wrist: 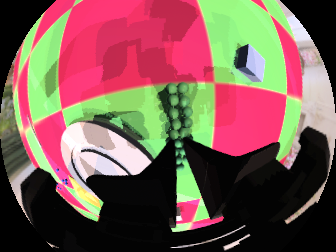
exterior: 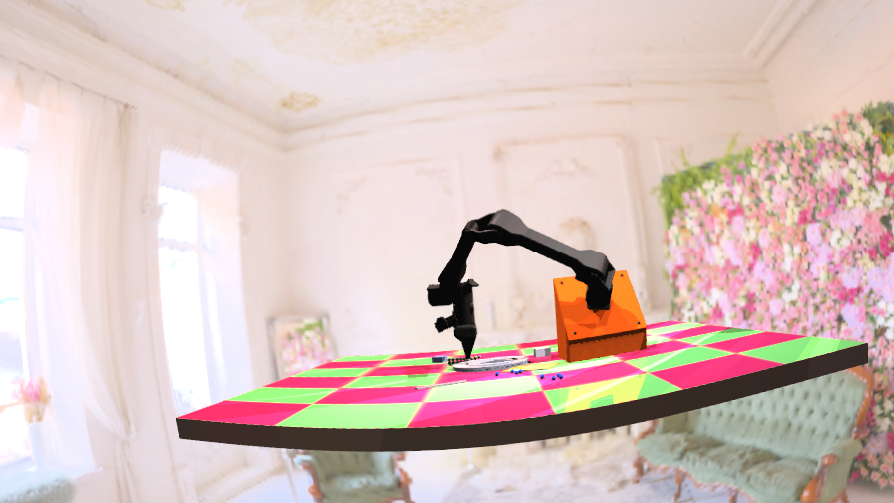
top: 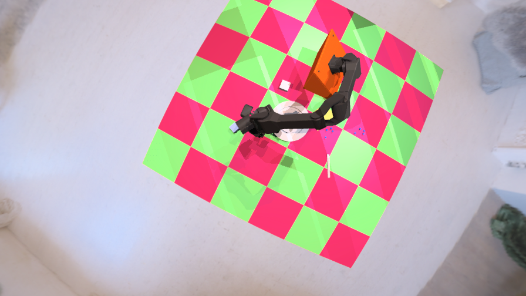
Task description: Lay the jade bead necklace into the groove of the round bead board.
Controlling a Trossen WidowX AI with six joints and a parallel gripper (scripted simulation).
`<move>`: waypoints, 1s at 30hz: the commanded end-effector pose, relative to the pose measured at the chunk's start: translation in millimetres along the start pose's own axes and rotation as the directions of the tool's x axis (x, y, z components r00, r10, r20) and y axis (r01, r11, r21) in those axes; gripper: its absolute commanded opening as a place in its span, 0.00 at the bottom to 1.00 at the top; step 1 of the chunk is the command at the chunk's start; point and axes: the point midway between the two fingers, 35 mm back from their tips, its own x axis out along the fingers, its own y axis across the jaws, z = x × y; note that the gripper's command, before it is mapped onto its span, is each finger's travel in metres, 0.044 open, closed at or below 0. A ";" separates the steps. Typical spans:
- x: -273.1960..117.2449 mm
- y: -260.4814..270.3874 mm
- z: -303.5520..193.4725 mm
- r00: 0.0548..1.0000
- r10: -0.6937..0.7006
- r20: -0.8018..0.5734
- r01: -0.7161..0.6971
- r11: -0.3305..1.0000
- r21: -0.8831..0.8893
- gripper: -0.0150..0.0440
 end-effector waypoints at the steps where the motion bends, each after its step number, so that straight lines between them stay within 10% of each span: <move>1: -6.9 0.2 -0.3 1.000 0.001 -0.002 -0.001 1.000 0.000 0.25; 30: -25.5 53.8 -22.0 1.000 0.006 -0.004 -0.006 1.000 0.007 0.25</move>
